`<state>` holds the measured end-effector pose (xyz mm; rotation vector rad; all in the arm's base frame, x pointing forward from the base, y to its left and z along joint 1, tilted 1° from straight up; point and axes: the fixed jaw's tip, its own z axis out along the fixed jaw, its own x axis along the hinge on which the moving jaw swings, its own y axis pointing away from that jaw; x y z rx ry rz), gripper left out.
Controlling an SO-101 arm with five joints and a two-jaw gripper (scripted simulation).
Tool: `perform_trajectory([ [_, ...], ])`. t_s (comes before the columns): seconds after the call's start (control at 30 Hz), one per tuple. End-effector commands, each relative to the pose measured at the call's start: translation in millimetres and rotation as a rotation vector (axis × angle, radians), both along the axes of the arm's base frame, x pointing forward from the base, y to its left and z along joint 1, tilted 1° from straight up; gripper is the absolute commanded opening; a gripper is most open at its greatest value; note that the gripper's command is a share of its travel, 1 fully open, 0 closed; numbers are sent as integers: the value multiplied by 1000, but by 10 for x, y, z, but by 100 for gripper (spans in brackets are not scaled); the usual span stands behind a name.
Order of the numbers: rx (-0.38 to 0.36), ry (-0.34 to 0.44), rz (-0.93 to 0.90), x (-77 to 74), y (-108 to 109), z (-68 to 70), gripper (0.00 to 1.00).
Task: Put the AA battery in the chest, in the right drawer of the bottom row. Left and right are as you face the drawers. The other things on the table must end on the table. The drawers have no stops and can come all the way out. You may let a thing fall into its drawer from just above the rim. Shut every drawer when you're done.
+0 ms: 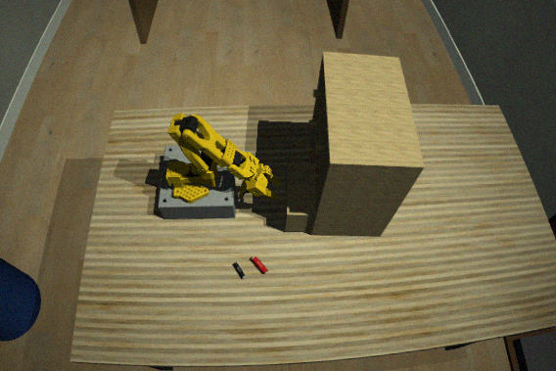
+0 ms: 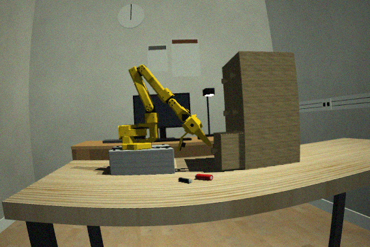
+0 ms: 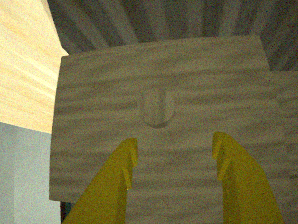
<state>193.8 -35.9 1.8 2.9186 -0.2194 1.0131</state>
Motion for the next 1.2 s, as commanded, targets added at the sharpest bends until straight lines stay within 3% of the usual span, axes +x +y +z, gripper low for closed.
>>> perform_trajectory([
  [0.0,9,-19,-23,-60,-8,117,21],
  [0.33,21,9,-34,-197,12,160,21],
  [0.63,21,9,-34,-197,12,160,21],
  [1.17,36,93,-35,-313,37,391,21],
])
